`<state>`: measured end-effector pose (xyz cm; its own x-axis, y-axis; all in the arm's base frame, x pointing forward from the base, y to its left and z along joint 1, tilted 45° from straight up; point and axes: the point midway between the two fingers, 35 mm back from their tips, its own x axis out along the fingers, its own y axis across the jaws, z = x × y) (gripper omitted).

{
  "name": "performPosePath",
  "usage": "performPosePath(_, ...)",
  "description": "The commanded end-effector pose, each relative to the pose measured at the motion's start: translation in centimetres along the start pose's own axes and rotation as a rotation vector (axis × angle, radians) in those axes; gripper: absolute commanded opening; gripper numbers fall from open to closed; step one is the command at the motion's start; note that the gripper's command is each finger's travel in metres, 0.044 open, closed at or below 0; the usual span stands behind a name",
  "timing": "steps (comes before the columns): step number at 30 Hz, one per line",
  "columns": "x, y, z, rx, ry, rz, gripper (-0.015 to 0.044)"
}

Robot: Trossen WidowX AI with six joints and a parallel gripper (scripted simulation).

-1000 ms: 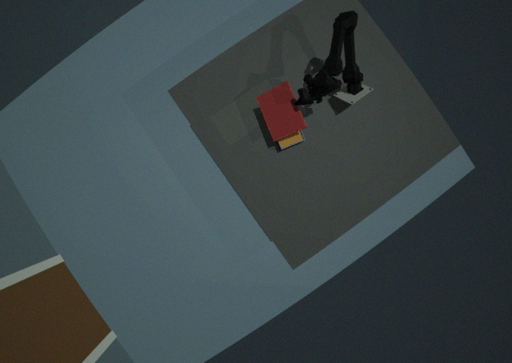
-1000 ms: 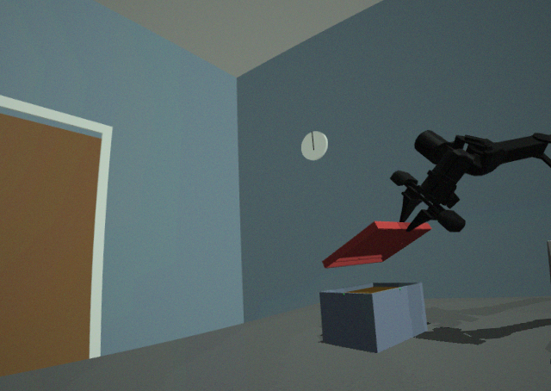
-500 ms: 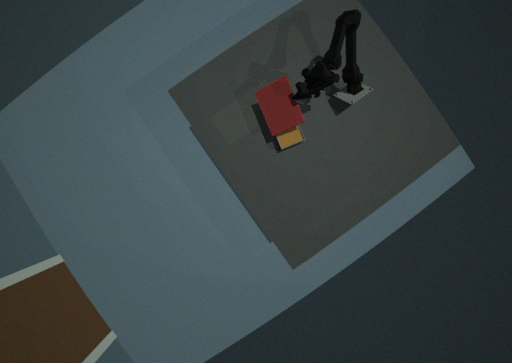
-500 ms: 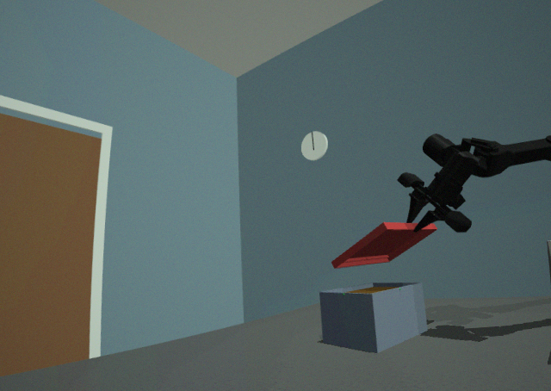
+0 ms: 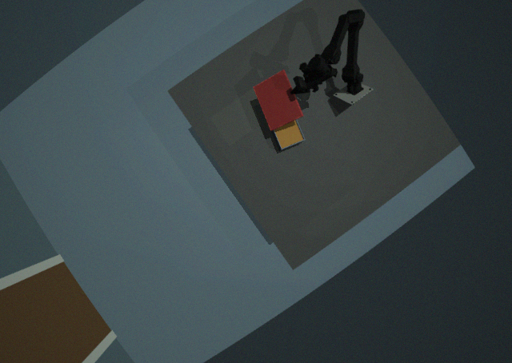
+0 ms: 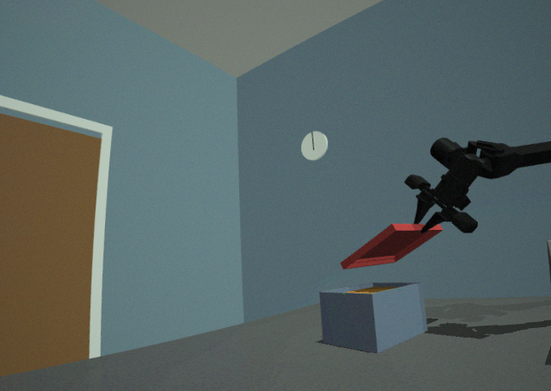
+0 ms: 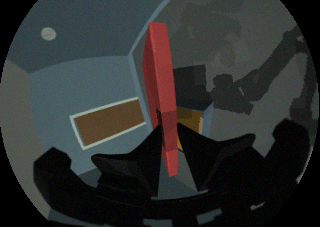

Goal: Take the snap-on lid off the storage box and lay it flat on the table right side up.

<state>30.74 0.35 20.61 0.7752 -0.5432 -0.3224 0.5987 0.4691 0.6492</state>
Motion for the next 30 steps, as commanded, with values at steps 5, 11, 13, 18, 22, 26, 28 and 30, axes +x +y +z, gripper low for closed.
performPosePath(5, -0.2, 0.2, 1.7, 0.002, 0.005, 0.008, 0.0)
performPosePath(11, -0.2, 0.2, 2.9, 0.001, 0.004, 0.008, 0.0)
performPosePath(13, -0.2, 0.1, 3.3, 0.001, 0.004, 0.008, 0.0)
performPosePath(18, -0.3, 0.1, 4.3, 0.001, 0.004, 0.008, 0.0)
performPosePath(22, -0.3, 0.1, 5.1, 0.001, 0.004, 0.008, 0.0)
performPosePath(26, -0.4, 0.0, 5.9, 0.001, 0.004, 0.008, 0.0)
performPosePath(28, -0.4, 0.0, 6.3, 0.001, 0.004, 0.009, 0.0)
performPosePath(30, -0.4, 0.0, 6.7, 0.001, 0.003, 0.009, 0.0)
